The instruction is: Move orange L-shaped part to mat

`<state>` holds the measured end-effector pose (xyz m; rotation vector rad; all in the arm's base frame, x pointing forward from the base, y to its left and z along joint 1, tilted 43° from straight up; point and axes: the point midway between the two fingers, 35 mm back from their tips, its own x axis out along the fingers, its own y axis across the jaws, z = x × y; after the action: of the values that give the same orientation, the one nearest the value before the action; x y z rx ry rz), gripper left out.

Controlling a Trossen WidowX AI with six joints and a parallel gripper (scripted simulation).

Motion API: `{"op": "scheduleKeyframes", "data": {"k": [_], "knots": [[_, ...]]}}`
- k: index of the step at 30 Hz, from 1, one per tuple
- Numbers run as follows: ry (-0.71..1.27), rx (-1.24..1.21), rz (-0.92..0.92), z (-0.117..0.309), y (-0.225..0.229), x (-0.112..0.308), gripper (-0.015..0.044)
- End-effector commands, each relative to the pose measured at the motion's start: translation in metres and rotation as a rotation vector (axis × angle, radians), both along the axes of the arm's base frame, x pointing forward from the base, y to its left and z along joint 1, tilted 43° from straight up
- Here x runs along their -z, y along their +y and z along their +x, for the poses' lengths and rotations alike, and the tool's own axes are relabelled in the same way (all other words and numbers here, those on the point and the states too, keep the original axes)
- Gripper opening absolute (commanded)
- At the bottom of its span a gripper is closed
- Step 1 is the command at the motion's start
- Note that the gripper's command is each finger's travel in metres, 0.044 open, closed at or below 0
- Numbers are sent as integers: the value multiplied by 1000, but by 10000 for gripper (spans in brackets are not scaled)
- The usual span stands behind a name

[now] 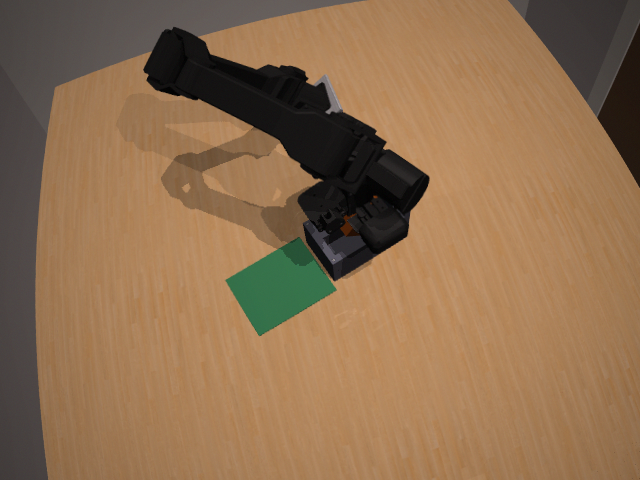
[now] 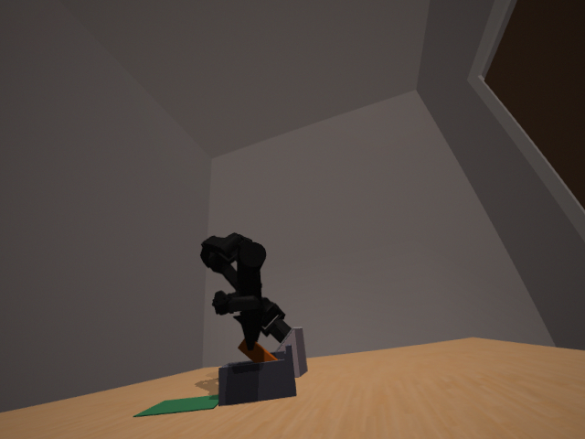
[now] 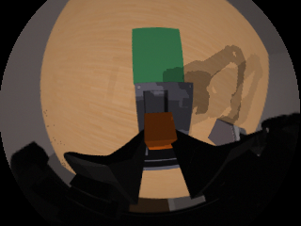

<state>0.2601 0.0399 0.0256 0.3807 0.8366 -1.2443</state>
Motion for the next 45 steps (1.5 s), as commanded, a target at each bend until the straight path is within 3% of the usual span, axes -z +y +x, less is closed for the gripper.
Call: {"op": "scheduleKeyframes", "data": {"k": [1,45], "knots": [[-2,5,4,-1,4,-4,0],[0,5,5,-6,45,-49,0]]}}
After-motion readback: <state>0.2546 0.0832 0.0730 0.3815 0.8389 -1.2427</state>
